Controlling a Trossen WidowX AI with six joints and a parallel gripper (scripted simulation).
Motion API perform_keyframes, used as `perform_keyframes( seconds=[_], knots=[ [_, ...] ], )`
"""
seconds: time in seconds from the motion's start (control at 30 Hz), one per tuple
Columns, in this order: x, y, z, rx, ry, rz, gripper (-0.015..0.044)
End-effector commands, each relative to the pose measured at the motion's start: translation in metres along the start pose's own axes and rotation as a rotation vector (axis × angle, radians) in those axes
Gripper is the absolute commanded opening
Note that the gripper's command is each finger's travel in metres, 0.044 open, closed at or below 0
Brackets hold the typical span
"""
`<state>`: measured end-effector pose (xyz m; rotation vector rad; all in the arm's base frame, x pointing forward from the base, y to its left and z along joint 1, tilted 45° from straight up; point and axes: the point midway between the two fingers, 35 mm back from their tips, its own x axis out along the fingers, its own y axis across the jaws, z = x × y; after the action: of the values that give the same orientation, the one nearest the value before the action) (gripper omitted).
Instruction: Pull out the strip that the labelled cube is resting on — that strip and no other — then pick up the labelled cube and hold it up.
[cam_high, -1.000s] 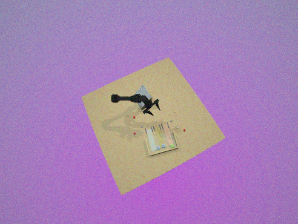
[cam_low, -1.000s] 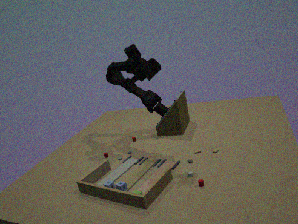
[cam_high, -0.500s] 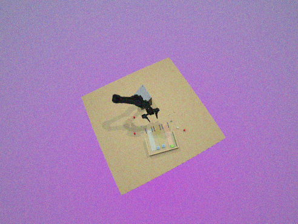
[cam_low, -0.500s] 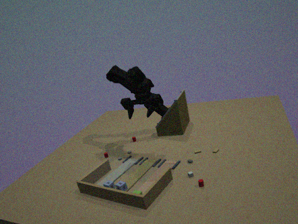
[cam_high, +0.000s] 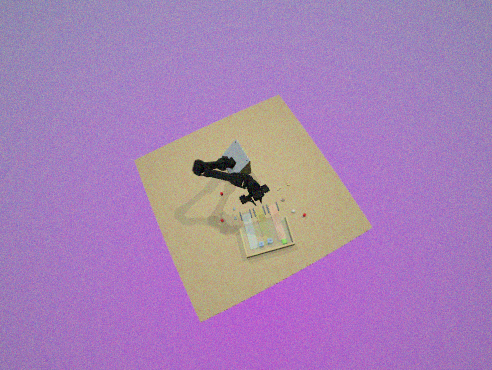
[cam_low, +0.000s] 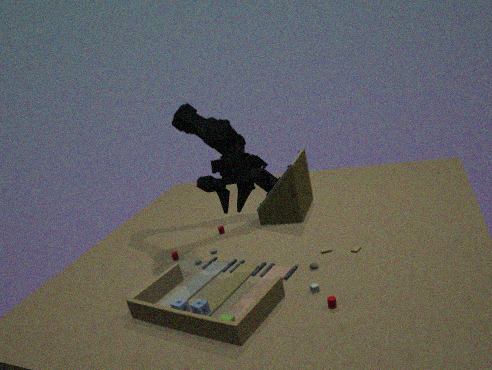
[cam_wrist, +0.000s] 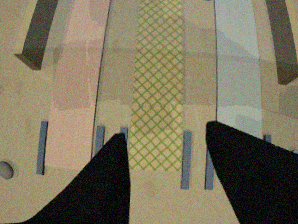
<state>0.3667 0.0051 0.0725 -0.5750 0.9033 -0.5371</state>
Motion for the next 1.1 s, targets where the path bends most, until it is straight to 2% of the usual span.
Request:
perform_keyframes(
  seconds=[0.0, 0.1, 0.37, 1.07],
  knots=[
    [0.022, 0.004, -0.003, 0.029, 0.142, -0.004, 0.0085],
    [0.041, 0.004, -0.007, 0.063, 0.281, -0.02, 0.0006],
    [0.08, -0.004, -0.028, 0.158, 0.631, -0.108, 0.0],
    [0.104, -0.004, -0.043, 0.16, 0.638, -0.11, 0.0]
  ],
)
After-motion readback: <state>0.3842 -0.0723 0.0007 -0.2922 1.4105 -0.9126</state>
